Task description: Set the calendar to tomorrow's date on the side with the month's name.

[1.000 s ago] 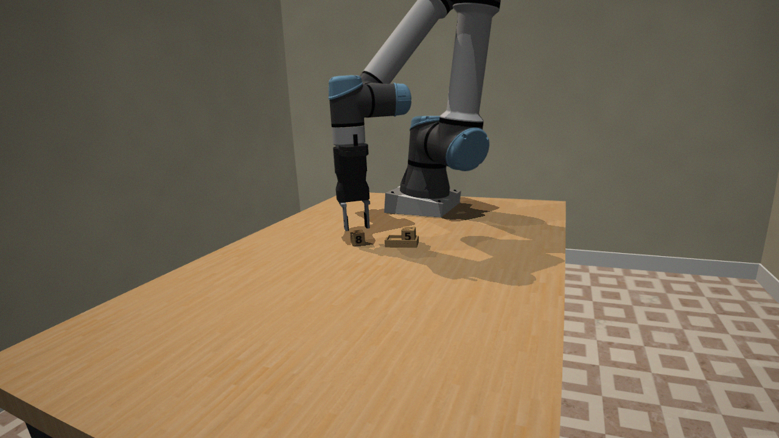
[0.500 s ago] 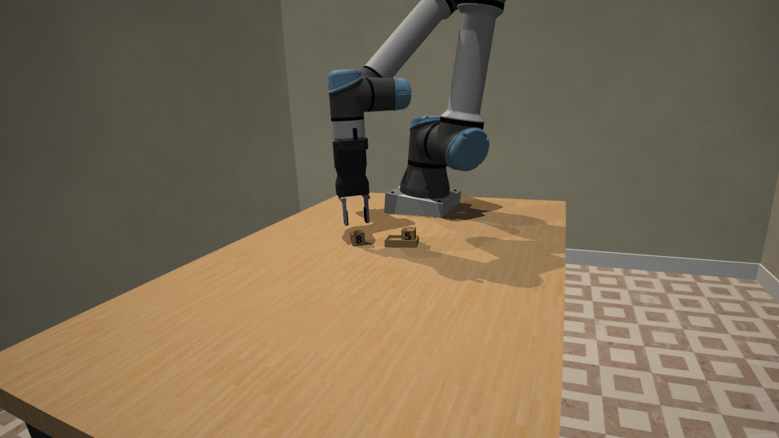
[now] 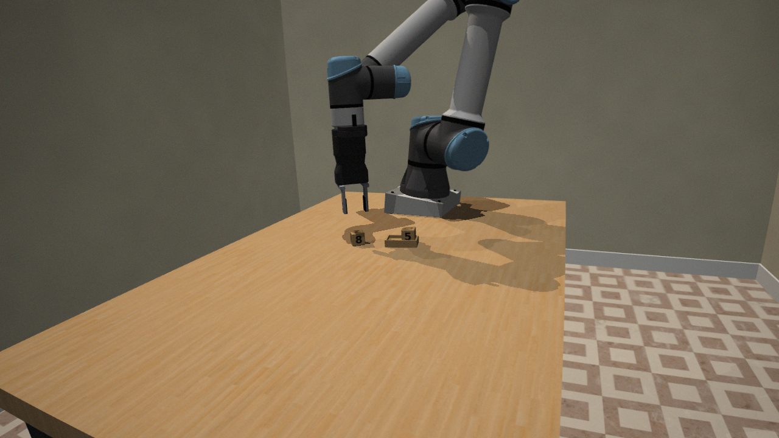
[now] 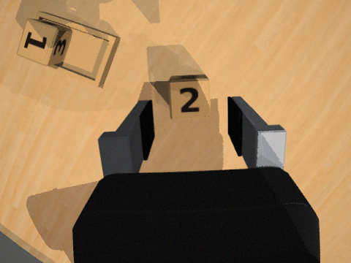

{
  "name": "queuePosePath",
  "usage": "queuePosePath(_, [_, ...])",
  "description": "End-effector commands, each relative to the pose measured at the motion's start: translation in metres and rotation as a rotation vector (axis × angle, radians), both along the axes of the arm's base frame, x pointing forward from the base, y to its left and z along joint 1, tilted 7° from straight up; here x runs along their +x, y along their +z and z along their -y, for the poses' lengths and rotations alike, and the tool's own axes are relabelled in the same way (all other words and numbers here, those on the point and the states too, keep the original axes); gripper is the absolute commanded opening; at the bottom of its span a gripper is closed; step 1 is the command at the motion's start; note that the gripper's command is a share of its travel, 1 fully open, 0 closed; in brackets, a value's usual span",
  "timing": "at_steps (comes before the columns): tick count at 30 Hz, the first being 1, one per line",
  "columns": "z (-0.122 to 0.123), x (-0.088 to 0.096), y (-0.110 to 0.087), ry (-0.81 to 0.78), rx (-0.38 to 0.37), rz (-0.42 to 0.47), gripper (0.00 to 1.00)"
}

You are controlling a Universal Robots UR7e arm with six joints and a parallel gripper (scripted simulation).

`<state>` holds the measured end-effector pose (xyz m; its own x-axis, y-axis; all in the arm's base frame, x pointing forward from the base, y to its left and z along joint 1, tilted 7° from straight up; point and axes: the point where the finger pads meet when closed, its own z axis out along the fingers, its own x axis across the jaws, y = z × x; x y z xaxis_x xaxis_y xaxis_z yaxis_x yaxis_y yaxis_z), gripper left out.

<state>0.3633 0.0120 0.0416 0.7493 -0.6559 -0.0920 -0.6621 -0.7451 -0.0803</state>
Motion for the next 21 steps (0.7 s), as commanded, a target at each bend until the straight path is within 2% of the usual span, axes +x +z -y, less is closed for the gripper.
queuePosePath(1, [0.0001, 0.0000, 0.0002, 0.000, -0.002, -0.003, 0.87])
queuePosePath(6, [-0.0004, -0.0005, -0.0005, 0.003, -0.029, -0.035, 0.87])
queuePosePath(13, [-0.0014, -0.0002, -0.0011, 0.014, -0.118, -0.119, 0.87])
queuePosePath(15, [-0.0014, -0.0002, -0.0011, 0.014, -0.118, -0.119, 0.87])
queuePosePath(21, [-0.0020, 0.0016, -0.0001, 0.022, -0.184, -0.165, 0.87])
